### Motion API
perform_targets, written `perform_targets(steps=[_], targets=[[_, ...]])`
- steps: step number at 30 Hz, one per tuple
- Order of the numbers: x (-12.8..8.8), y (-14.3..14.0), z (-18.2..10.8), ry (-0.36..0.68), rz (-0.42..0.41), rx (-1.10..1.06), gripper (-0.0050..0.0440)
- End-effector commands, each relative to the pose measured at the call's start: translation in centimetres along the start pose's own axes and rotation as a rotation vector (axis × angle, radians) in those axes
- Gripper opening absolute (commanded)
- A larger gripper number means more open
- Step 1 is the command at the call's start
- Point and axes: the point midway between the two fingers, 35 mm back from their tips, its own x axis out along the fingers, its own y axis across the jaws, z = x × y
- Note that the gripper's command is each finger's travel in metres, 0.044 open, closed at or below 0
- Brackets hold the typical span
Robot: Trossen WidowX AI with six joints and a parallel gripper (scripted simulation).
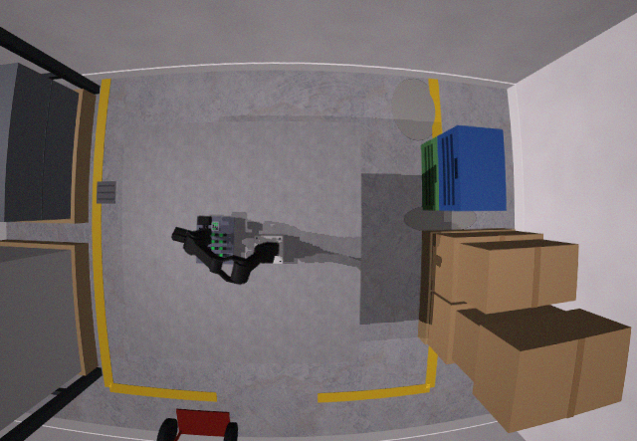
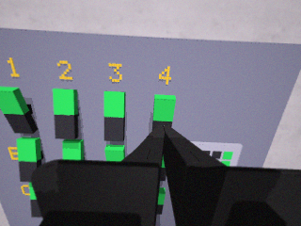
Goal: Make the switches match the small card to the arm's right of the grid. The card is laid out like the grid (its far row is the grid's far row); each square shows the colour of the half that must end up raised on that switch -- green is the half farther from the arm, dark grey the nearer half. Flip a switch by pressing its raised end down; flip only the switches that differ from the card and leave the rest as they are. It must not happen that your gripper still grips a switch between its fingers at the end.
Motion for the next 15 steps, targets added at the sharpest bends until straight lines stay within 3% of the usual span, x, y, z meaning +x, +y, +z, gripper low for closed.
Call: perform_targets(steps=[1,2,4,7,12,15], targets=[[-1.0,0.0,0.1,0.004,0.0,0.001,0.0],[-2.3,0.0,0.3,0.01,0.0,0.001,0.0],[-2.3,0.0,0.3,0.01,0.0,0.001,0.0],[-6.1,0.0,0.2,0.026,0.002,0.004,0.0],[-6.4,0.3,0.2,0.028,0.002,0.004,0.0],[-6.4,3.5,-0.6,0.03,0.001,0.004,0.0]])
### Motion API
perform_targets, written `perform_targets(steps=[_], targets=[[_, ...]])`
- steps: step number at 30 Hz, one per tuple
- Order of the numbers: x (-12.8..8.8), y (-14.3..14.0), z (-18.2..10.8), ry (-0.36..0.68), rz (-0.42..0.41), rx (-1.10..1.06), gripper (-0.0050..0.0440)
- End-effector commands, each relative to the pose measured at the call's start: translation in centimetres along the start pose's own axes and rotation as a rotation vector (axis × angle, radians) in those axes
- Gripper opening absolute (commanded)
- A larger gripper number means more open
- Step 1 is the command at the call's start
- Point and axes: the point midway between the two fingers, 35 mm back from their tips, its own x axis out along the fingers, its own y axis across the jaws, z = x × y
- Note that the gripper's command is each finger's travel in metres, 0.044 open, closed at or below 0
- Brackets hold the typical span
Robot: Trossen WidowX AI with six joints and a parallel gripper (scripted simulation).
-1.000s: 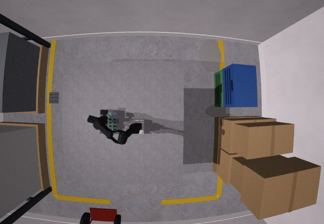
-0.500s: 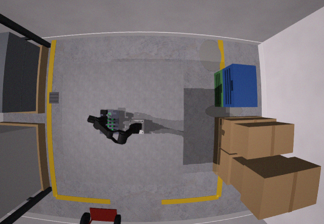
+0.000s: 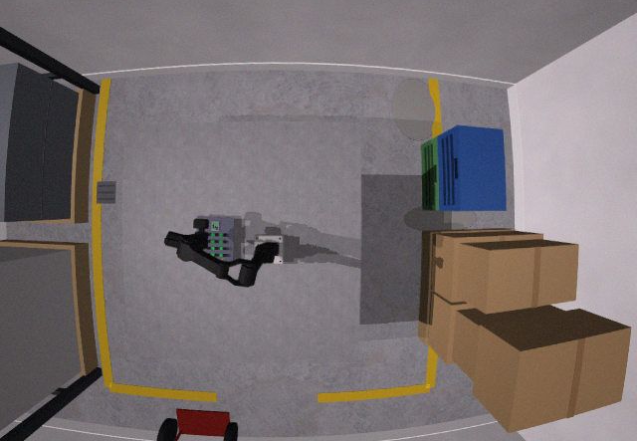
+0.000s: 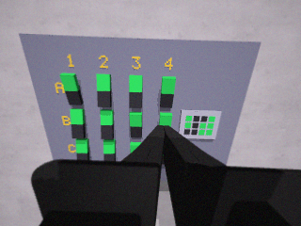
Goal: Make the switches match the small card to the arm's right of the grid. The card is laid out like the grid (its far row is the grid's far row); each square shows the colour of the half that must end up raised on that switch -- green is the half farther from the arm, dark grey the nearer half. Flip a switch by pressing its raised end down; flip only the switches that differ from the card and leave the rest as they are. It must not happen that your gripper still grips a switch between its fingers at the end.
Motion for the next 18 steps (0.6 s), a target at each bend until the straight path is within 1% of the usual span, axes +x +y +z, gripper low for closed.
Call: perform_targets(steps=[1,4,6,8,12,16,18], targets=[[-0.3,3.9,-1.2,0.001,0.005,-0.014,0.0],[-0.3,7.5,-2.9,0.0,0.005,-0.014,0.0],[-0.3,7.5,-2.9,0.0,0.005,-0.014,0.0],[-0.3,9.0,-3.8,-0.002,0.006,-0.014,0.0],[-0.1,9.1,-4.0,-0.004,0.006,-0.014,0.0],[3.0,9.1,-4.0,-0.027,0.006,-0.014,0.0],[3.2,9.1,-4.0,-0.028,0.006,-0.014,0.0]])
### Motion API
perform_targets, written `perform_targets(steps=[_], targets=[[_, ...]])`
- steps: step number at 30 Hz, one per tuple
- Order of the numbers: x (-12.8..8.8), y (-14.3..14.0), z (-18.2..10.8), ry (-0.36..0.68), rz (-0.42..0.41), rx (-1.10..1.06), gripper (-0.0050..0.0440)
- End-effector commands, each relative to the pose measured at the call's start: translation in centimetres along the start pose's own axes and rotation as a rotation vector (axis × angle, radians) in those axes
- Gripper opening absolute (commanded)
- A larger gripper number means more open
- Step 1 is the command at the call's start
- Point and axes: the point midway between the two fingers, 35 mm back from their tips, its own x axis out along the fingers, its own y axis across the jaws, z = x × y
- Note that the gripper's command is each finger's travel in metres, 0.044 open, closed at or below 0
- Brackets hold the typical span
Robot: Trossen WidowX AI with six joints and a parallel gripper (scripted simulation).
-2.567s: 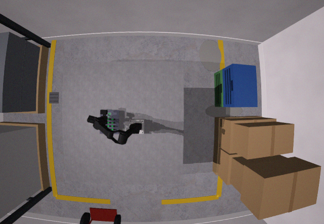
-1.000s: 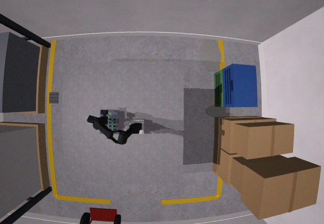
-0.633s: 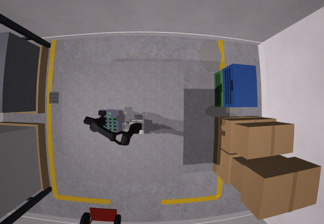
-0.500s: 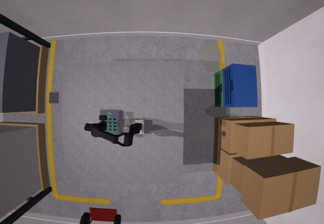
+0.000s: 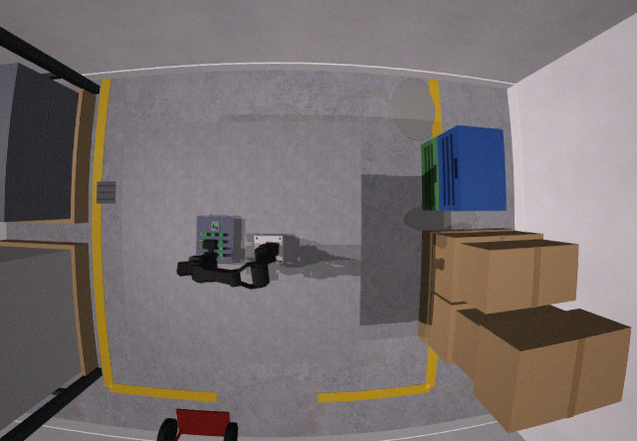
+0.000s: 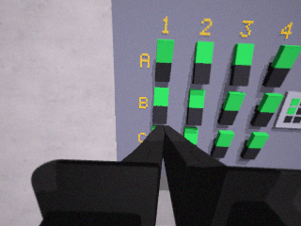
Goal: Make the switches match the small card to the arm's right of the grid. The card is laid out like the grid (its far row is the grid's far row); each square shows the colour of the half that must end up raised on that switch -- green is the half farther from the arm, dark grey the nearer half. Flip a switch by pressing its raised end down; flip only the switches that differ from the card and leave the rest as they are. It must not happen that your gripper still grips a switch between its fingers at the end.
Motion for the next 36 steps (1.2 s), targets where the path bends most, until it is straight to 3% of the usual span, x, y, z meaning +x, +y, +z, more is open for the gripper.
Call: perform_targets(steps=[1,36], targets=[[1.1,0.0,-0.4,0.005,-0.005,0.003,0.0],[3.6,0.0,-0.5,0.005,-0.005,0.003,0.0]])
